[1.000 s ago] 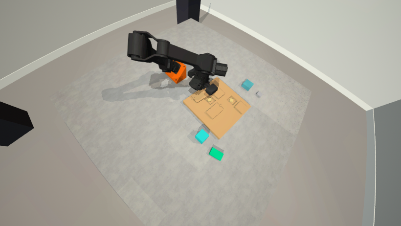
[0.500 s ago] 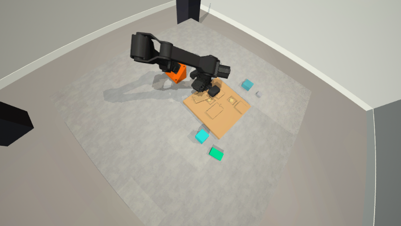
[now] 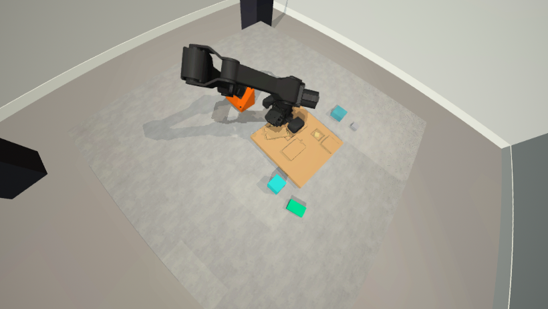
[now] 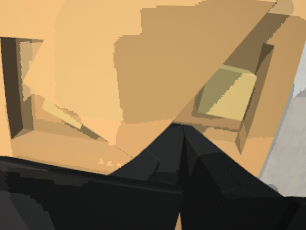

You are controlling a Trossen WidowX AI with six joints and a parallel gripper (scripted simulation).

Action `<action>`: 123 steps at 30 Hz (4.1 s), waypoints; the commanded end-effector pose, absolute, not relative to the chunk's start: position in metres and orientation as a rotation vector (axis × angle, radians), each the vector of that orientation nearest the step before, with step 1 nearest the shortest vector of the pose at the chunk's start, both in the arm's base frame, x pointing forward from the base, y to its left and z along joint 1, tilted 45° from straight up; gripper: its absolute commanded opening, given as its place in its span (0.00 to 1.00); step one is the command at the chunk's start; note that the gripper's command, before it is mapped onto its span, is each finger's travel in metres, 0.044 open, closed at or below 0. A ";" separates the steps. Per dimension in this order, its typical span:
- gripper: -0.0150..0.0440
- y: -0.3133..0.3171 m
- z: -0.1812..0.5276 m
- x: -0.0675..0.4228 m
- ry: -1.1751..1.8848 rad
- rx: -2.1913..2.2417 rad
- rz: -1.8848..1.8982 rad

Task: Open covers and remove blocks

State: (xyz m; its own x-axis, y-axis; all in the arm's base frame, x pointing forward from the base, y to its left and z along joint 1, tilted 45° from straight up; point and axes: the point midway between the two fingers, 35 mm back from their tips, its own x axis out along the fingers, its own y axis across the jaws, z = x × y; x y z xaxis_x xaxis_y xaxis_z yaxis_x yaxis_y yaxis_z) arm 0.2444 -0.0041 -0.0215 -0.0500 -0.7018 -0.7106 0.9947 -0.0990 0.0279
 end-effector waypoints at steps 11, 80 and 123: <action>0.25 -0.008 -0.017 0.263 0.569 0.674 -1.558; 0.25 -0.041 0.019 0.310 0.567 0.674 -1.557; 0.25 -0.021 0.072 0.329 0.567 0.674 -1.558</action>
